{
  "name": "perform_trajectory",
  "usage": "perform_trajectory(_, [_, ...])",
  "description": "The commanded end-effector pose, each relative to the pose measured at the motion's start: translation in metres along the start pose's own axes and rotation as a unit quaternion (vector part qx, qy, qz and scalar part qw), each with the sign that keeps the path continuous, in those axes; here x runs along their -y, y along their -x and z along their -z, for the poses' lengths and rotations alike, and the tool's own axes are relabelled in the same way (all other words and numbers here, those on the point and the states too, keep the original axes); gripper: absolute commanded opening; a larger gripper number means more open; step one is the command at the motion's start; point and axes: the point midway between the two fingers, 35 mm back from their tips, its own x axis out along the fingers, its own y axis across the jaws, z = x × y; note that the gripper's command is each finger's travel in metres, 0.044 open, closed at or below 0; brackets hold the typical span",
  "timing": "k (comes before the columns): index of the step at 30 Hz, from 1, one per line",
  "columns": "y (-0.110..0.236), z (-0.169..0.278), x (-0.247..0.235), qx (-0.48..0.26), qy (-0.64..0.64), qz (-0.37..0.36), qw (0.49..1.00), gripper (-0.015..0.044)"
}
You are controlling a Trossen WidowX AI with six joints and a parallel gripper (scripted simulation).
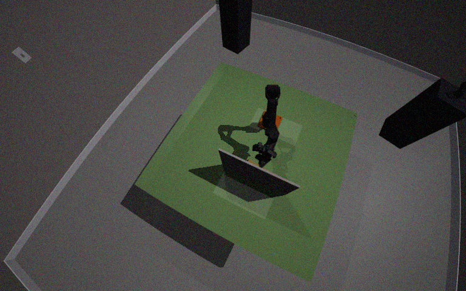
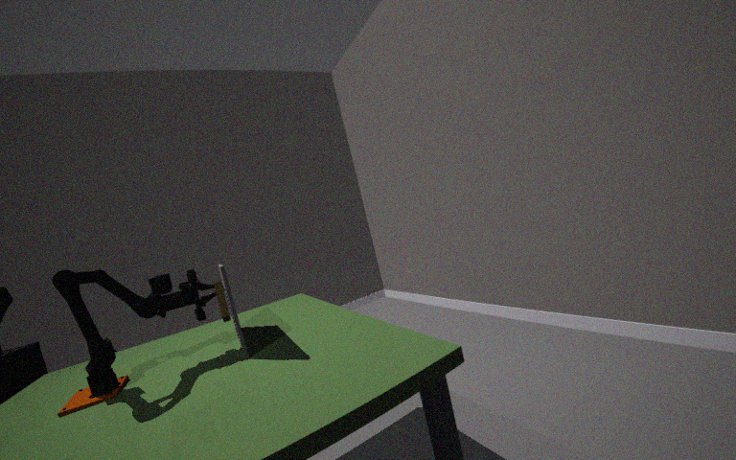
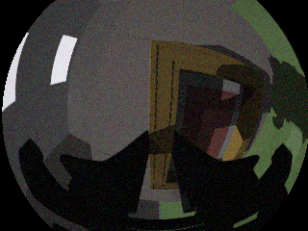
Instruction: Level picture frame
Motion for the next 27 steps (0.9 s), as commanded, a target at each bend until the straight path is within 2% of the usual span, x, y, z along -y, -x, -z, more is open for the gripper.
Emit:
perform_trajectory(1, [0.0002, -0.0009, -0.0028, 0.0, -0.004, -0.005, 1.0, 0.0])
perform_trajectory(27, [0.0001, -0.0066, -0.003, 0.0, -0.004, -0.005, 1.0, 0.0])
